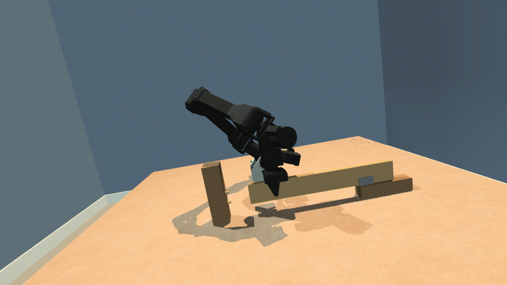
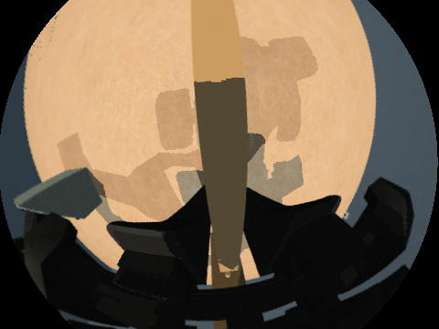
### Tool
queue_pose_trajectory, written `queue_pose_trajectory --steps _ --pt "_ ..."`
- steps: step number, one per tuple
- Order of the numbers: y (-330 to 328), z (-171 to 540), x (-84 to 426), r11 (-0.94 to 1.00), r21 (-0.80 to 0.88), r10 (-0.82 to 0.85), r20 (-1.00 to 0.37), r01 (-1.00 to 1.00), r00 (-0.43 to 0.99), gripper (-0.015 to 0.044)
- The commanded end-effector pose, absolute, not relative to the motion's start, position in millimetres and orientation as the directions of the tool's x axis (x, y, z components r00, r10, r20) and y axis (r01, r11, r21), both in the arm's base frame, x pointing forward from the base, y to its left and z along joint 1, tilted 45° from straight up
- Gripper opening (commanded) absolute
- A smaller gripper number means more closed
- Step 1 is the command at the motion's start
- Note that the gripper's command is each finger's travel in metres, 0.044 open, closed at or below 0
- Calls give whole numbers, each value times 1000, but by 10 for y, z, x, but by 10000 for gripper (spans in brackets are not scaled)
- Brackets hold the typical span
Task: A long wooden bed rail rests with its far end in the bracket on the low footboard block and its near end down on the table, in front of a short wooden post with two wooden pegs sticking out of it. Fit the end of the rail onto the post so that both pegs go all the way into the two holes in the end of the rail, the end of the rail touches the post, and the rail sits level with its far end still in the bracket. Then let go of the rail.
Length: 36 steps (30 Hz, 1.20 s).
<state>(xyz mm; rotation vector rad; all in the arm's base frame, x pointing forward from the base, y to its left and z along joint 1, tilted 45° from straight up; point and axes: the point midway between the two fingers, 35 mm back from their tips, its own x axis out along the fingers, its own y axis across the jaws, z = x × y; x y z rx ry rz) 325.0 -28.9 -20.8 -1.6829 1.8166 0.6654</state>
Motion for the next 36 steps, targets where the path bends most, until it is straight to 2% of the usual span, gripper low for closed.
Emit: queue_pose_trajectory --steps 1,36 --pt "-273 -214 3250 85 -22 -707 -706 -996 -45 0" --pt "-318 -159 3247 85 -22 -707 -706 -996 -45 0"
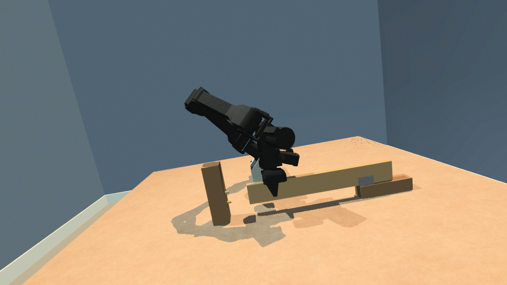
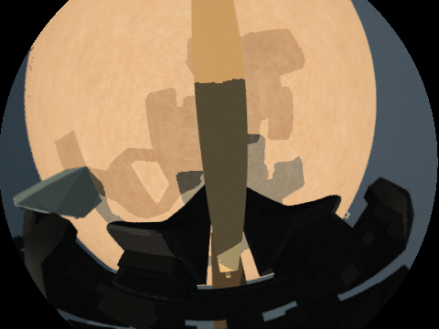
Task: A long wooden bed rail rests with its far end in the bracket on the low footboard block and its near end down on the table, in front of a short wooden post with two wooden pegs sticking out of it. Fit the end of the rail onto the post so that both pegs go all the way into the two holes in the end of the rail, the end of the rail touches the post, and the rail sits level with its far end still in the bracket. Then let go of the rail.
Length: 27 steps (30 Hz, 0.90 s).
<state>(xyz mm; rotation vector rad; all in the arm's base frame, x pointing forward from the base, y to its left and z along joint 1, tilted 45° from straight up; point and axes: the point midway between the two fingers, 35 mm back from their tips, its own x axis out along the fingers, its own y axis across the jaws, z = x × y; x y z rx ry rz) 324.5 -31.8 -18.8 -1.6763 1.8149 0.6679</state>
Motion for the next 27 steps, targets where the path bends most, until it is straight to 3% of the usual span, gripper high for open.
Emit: queue_pose_trajectory --steps 1,27 --pt "-319 -156 3247 85 -22 -707 -706 -996 -45 0" --pt "-367 -91 3244 85 -22 -707 -705 -996 -45 0"
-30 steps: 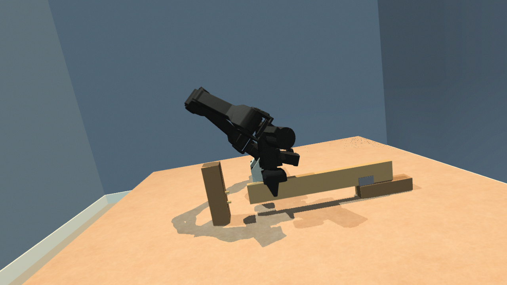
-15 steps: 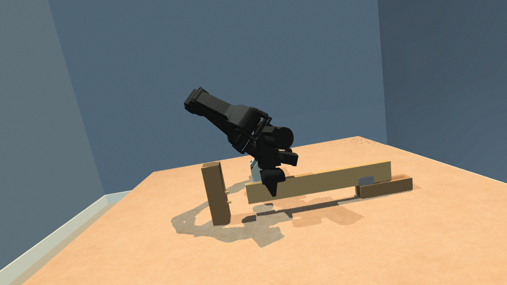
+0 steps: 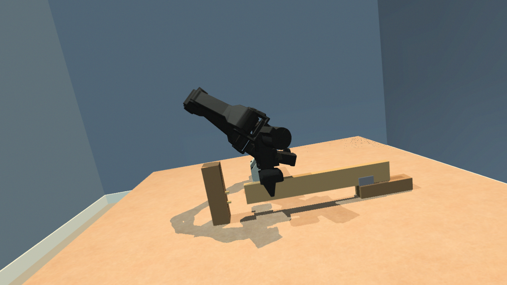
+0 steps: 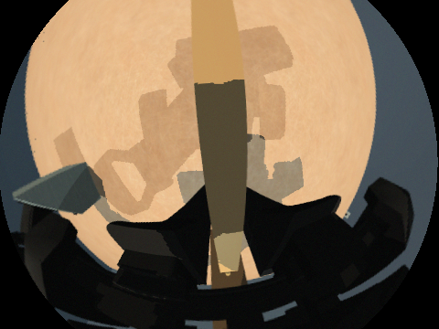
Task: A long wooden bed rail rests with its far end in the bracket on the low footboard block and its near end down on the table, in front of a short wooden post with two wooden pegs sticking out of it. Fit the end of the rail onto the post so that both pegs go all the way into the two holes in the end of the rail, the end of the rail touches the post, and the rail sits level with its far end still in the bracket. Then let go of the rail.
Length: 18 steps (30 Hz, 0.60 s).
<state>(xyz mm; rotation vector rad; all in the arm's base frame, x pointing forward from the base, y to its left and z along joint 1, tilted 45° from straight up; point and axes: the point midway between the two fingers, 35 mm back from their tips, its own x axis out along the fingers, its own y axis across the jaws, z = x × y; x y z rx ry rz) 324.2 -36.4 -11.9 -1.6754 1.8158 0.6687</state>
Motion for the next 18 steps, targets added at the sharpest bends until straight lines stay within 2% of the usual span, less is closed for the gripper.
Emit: queue_pose_trajectory --steps 1,18 --pt "-370 -89 3243 85 -22 -707 -705 -996 -45 0" --pt "-418 -61 3239 85 -22 -708 -705 -996 -45 0"
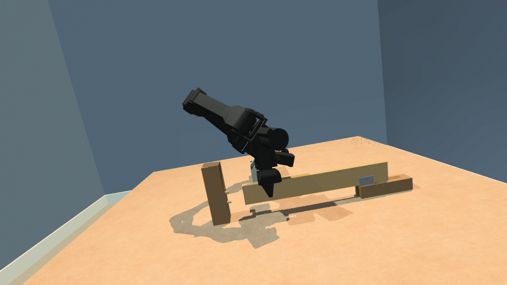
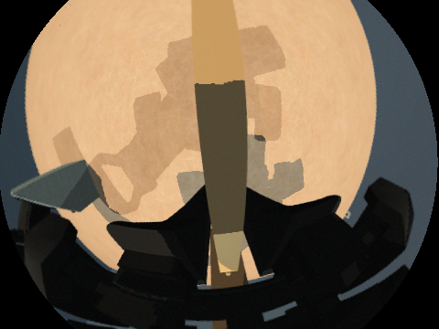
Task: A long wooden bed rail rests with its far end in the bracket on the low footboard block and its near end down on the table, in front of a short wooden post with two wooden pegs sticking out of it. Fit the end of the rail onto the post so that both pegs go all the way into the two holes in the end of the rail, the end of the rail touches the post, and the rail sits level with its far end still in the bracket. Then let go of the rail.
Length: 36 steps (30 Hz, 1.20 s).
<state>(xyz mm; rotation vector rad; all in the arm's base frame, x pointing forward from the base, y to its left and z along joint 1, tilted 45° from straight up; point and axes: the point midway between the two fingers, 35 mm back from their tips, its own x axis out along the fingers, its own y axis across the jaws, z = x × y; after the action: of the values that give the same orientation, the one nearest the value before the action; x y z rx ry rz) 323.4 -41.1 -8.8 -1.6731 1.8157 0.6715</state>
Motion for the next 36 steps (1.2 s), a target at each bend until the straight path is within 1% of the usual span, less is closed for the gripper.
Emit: queue_pose_trajectory --steps 1,36 --pt "-420 -59 3239 85 -22 -708 -705 -996 -45 0" --pt "-491 24 3231 85 -21 -708 -705 -996 -45 0"
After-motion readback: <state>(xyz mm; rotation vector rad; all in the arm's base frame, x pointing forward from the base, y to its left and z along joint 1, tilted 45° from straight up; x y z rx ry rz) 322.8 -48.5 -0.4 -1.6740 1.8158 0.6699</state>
